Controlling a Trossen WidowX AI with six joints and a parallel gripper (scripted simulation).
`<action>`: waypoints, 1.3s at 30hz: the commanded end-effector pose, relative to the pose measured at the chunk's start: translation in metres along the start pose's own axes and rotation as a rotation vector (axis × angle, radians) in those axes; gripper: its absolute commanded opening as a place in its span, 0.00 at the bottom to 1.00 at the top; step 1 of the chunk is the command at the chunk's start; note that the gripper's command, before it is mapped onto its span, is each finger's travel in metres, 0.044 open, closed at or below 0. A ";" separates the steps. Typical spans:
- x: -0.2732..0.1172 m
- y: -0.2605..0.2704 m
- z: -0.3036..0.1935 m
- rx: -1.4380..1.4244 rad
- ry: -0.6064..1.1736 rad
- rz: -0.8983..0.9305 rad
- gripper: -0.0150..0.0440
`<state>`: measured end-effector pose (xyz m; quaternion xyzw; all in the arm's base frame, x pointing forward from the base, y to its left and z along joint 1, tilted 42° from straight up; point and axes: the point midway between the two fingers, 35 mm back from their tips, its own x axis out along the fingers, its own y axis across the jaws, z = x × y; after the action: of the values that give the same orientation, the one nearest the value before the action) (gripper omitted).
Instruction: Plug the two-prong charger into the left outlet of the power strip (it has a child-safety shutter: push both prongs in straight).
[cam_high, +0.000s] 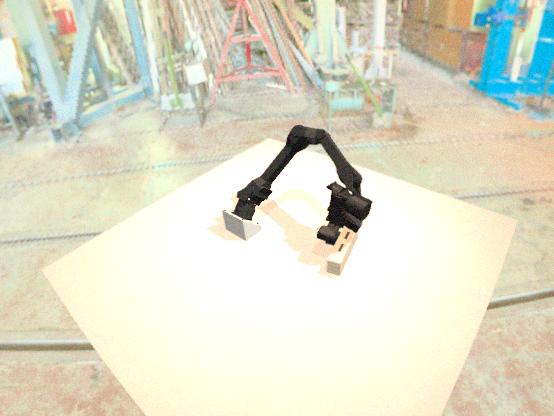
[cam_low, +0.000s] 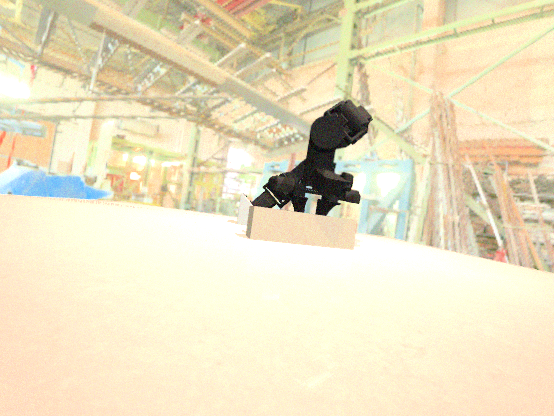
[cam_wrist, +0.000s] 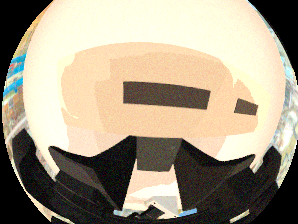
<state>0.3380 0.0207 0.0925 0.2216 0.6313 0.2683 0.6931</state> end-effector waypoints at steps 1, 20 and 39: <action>0.000 0.002 0.005 -0.019 -0.019 0.000 0.25; 0.000 0.002 0.003 -0.019 -0.019 0.000 0.25; 0.000 0.002 0.003 -0.019 -0.019 0.000 0.25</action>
<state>0.3376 0.0208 0.0931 0.2185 0.6270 0.2688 0.6978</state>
